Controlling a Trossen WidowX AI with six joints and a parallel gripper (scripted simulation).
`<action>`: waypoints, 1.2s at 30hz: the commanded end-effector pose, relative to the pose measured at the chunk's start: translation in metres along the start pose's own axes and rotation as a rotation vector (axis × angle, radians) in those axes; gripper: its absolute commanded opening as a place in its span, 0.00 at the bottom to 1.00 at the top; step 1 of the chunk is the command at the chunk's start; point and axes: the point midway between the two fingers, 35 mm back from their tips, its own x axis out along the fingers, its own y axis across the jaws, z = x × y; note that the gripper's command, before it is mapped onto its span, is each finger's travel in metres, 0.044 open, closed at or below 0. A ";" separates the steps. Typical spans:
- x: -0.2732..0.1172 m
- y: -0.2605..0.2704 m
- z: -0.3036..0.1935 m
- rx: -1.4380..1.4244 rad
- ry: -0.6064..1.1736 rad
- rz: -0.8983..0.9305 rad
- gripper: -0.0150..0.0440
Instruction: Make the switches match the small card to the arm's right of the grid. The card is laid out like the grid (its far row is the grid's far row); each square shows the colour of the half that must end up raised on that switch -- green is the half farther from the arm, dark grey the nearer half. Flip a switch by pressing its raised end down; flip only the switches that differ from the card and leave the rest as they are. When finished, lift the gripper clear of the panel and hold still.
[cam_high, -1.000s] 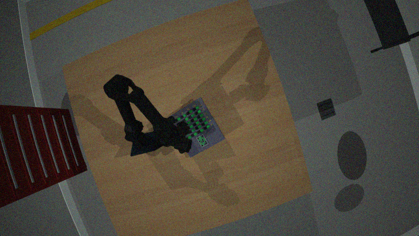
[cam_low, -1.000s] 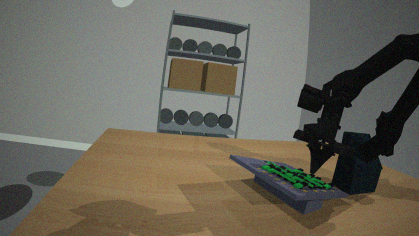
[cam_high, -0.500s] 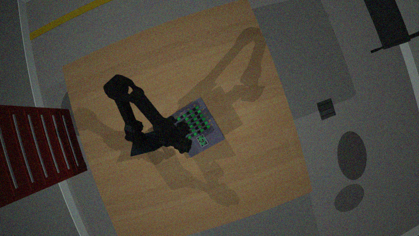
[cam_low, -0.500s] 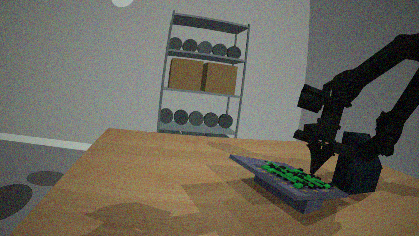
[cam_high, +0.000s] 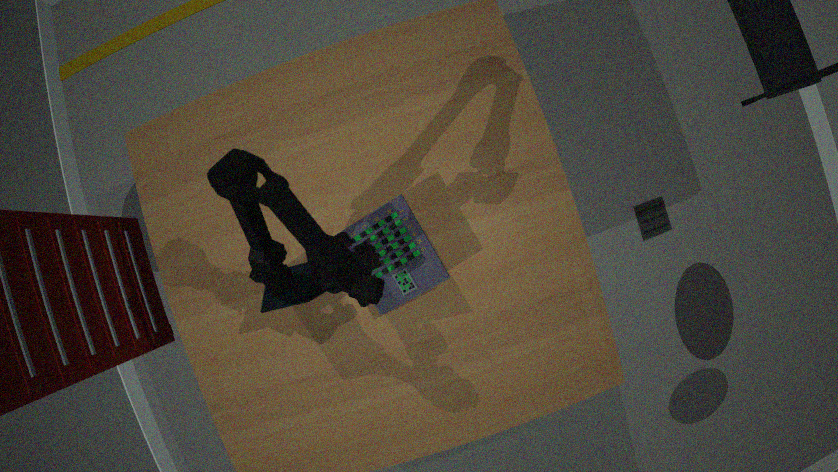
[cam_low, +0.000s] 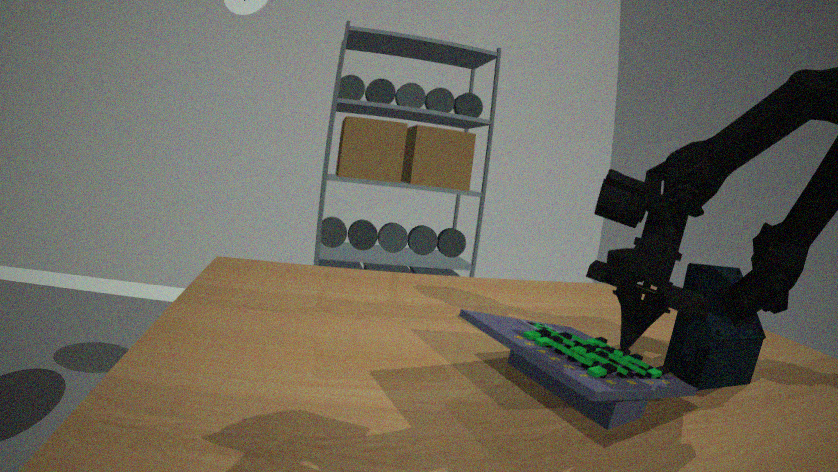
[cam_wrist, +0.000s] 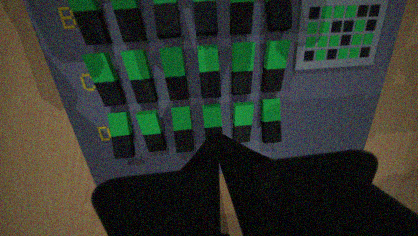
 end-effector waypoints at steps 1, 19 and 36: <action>0.002 0.001 -0.001 0.011 0.001 0.005 0.25; 0.004 0.001 -0.001 0.011 0.001 0.005 0.25; -0.026 -0.003 0.002 0.007 0.016 -0.007 0.25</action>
